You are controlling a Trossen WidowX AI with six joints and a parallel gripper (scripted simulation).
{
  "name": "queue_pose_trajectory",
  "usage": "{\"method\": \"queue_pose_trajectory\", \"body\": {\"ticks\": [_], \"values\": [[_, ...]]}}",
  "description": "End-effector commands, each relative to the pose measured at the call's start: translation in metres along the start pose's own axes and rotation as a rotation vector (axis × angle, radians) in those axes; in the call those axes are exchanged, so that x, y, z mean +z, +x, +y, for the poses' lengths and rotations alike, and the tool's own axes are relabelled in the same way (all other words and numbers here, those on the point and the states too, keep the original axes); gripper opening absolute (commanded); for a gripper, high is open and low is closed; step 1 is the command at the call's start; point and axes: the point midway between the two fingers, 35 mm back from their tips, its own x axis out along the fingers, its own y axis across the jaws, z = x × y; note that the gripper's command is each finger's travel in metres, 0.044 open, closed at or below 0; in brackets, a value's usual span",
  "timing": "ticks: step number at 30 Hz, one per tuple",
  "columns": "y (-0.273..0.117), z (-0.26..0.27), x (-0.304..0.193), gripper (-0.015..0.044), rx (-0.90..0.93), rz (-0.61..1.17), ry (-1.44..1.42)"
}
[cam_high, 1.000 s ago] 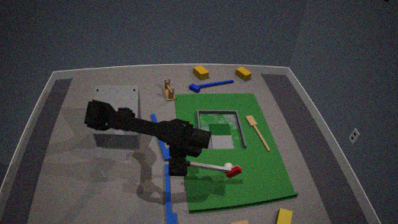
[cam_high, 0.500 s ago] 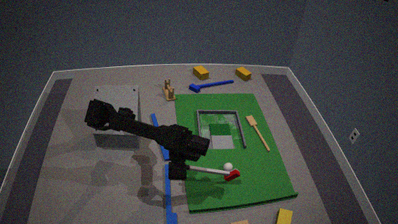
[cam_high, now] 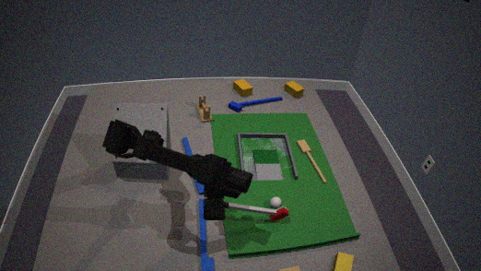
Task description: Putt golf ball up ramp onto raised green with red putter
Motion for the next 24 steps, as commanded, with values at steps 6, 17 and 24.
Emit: {"method": "queue_pose_trajectory", "body": {"ticks": [6,17,24], "values": [[0.000,-0.005,0.001,0.0000,0.000,-0.002,0.001],[0.003,-0.027,0.000,0.0000,-0.002,0.002,0.003],[0.005,0.039,0.009,0.0000,0.023,0.001,0.001]]}}
